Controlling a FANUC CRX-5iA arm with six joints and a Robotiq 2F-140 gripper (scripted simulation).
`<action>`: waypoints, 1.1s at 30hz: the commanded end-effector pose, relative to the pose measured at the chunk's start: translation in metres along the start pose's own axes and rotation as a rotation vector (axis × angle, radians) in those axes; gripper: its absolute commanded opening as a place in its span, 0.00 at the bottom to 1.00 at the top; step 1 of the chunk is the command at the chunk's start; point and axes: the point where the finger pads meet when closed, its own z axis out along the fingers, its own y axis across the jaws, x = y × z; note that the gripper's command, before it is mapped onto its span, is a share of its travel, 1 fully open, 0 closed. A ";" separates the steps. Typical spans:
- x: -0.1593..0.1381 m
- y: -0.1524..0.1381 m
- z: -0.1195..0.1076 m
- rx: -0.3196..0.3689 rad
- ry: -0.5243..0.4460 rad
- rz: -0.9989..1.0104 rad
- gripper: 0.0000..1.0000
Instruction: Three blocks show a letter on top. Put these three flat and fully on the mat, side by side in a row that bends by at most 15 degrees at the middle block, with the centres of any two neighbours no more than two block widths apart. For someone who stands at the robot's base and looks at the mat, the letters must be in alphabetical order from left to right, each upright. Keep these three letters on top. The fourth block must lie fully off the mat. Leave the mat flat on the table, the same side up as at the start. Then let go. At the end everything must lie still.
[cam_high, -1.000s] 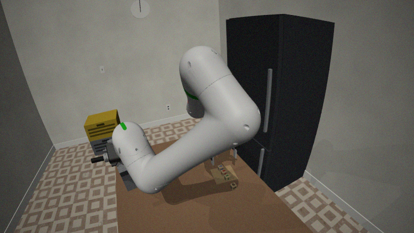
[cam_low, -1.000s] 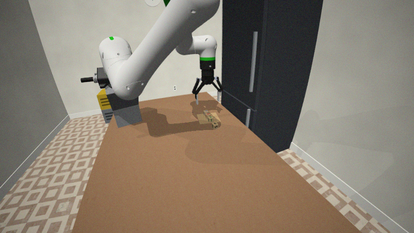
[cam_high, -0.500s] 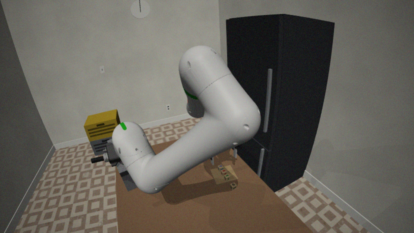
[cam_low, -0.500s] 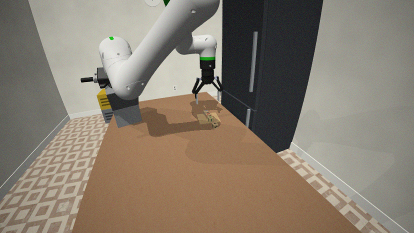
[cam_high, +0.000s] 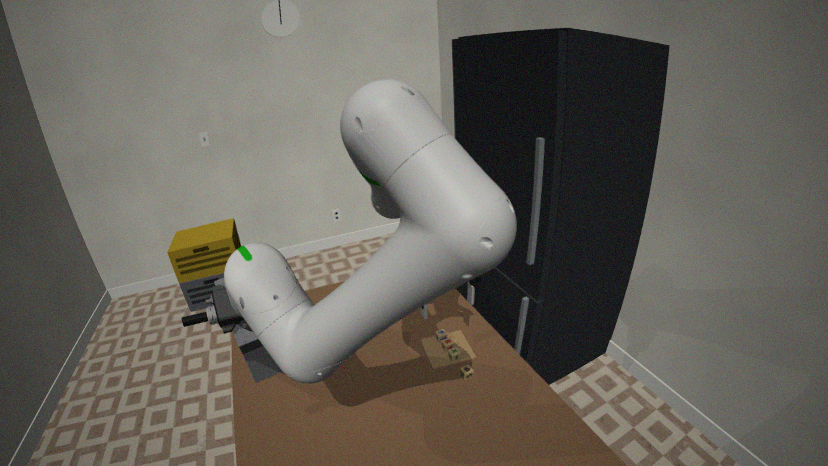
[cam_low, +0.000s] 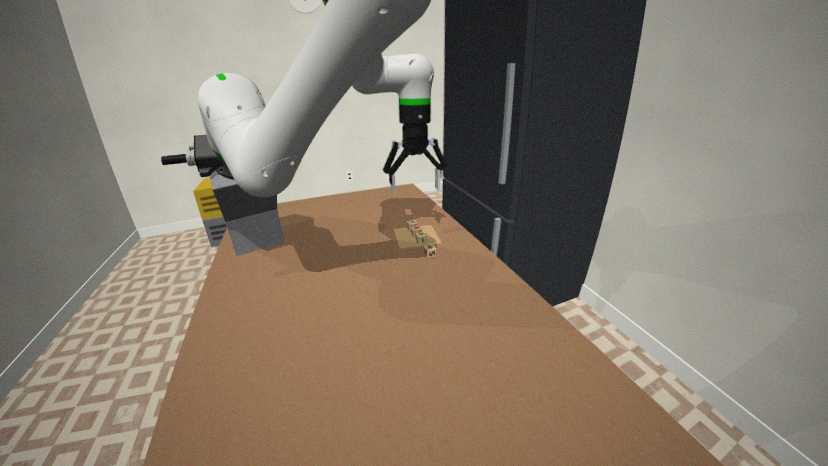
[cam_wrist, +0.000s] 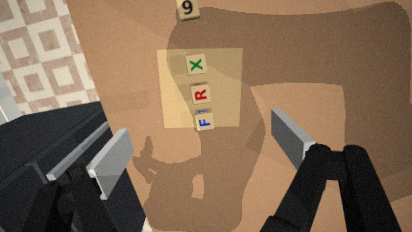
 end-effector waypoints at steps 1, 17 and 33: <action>0.000 0.000 -0.011 -0.001 0.001 0.000 1.00; 0.000 0.000 -0.027 -0.001 0.001 0.000 1.00; 0.000 0.000 -0.027 -0.001 0.001 0.000 1.00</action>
